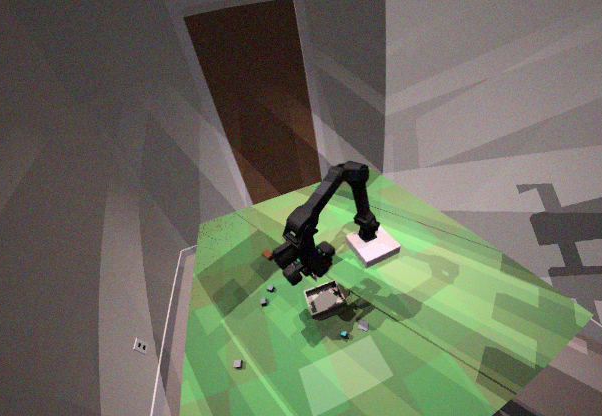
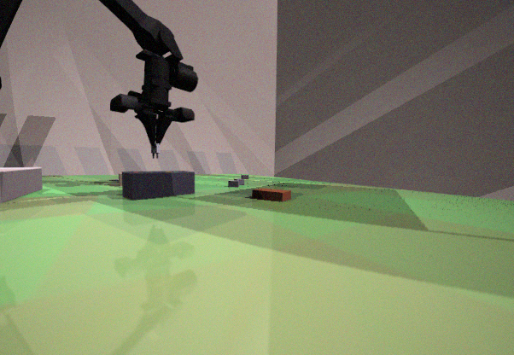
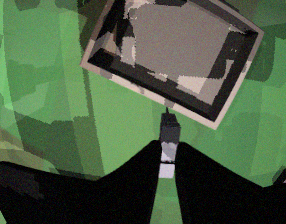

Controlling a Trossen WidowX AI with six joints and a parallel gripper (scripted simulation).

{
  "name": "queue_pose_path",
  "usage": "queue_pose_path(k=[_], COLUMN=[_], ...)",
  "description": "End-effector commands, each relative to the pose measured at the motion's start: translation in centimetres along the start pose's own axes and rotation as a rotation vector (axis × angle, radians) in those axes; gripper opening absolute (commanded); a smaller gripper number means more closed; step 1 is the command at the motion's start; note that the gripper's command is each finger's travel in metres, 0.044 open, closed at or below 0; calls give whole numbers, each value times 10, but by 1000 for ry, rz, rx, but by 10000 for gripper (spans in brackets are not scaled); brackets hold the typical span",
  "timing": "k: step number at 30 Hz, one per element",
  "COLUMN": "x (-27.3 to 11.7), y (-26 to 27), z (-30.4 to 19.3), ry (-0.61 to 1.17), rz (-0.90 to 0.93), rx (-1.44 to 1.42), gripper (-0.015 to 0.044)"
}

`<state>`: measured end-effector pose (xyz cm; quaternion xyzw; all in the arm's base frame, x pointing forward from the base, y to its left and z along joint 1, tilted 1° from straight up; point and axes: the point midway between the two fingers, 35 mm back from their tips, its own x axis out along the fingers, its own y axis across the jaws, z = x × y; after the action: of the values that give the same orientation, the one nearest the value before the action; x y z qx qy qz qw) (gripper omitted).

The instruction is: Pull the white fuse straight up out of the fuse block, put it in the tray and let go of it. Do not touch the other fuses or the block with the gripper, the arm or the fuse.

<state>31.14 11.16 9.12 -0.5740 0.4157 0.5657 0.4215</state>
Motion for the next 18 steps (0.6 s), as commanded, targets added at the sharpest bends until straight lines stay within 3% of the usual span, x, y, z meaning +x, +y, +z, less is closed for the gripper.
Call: queue_pose_path(k=[1,7,18], x=[0,0,11], y=[-5,-7,-8], z=[24,57,58], ry=[-6,-8,-8], rz=[0,0,0], rx=[3,3,3], gripper=[0,0,0])
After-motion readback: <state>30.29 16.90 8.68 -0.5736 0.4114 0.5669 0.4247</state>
